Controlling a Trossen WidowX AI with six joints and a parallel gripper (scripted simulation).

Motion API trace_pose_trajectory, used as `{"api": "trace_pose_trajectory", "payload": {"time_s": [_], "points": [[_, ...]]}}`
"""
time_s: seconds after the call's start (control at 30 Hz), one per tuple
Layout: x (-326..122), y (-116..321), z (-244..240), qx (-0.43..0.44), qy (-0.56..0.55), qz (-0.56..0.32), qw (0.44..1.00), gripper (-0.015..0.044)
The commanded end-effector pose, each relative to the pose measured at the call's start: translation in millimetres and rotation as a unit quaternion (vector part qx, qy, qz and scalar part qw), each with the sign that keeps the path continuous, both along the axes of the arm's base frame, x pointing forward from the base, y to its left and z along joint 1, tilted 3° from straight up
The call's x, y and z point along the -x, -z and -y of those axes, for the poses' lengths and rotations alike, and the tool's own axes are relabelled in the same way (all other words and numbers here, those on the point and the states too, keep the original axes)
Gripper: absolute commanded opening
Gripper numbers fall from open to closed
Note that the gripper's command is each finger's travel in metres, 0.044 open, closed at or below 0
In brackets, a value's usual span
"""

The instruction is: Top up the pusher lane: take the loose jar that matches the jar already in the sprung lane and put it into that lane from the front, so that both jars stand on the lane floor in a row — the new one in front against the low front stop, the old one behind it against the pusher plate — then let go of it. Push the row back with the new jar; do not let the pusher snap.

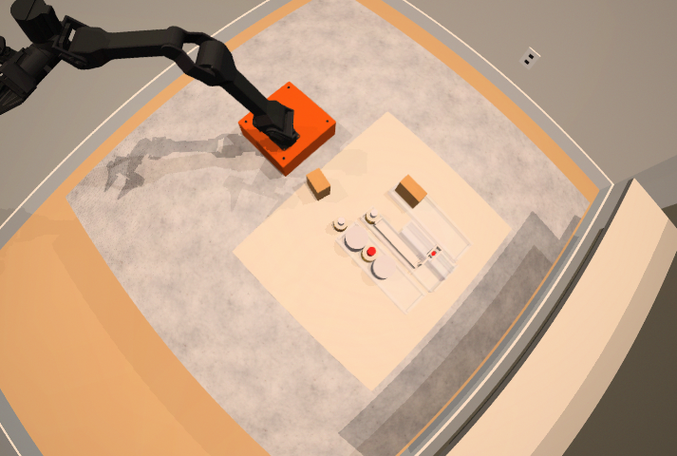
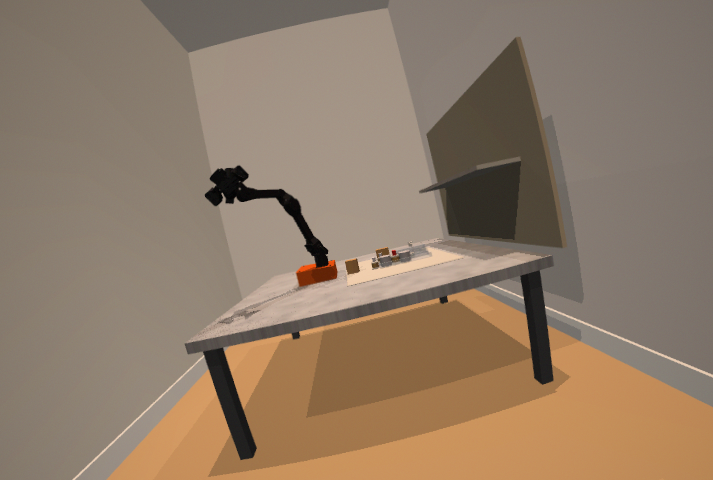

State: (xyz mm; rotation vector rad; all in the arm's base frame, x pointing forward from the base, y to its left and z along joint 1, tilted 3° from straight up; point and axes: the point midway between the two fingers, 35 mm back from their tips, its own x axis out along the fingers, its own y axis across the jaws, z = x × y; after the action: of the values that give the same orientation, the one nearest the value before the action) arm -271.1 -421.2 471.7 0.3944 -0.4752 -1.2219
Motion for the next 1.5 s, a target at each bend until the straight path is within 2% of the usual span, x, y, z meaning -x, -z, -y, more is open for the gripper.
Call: {"api": "trace_pose_trajectory", "payload": {"time_s": [0.0,0.17,0.5,0.77,0.97,1.17,1.3,1.47], "points": [[-1,0,1,0.0,-0.001,0.0,1.0,0.0426],[-41,12,26,-0.016,-0.027,0.008,0.999,0.044],[-196,72,83,-0.101,-0.115,0.014,0.988,0.044],[-329,132,82,-0.189,-0.188,-0.027,0.963,0.044],[-422,181,48,-0.253,-0.247,-0.09,0.931,0.044],[-501,228,-13,-0.303,-0.314,-0.175,0.883,0.044],[-541,258,-65,-0.326,-0.359,-0.243,0.84,0.044],[-570,298,-134,-0.347,-0.401,-0.346,0.774,0.044]]}}
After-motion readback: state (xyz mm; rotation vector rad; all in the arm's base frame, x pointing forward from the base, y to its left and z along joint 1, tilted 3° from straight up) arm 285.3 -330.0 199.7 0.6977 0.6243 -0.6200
